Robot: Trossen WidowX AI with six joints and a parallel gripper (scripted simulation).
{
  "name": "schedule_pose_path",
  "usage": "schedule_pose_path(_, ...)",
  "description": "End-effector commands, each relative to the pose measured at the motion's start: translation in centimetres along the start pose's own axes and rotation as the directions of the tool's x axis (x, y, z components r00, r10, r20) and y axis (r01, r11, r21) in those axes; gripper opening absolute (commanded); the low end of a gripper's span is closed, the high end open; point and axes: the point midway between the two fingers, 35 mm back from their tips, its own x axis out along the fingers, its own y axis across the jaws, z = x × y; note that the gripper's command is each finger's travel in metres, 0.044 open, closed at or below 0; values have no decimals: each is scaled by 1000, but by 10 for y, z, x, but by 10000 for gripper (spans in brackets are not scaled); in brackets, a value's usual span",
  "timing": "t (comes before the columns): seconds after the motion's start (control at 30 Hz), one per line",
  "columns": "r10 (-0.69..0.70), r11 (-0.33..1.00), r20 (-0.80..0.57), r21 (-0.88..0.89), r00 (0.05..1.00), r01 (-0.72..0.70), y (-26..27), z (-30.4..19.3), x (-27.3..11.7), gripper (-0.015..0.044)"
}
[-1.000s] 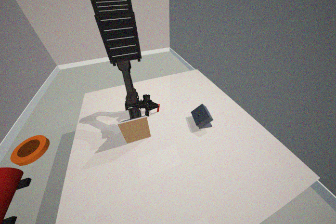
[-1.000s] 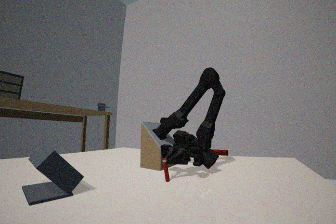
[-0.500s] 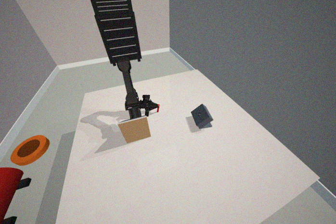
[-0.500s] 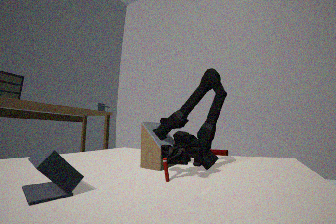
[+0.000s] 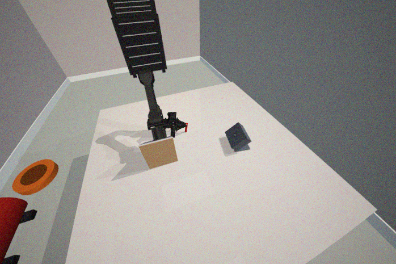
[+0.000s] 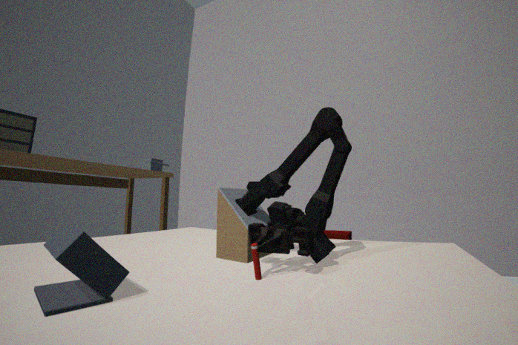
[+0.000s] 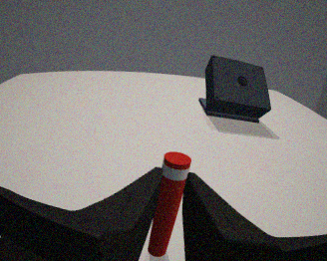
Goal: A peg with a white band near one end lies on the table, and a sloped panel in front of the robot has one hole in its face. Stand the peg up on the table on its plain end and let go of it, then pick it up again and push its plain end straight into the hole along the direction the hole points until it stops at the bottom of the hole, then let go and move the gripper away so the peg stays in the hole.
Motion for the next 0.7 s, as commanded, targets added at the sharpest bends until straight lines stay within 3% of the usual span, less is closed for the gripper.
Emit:
schedule_pose_path(0.0,0,1000,0,0,1000,0,0,-2,-1,49)
schedule_pose_path(0.13,1,1000,3,0,1000,-1,0,0,0,56)
schedule_pose_path(0.23,1,1000,3,1,1000,-1,0,0,0,130)
schedule_pose_path(0.67,1,1000,3,1,1000,-1,0,0,0,130)
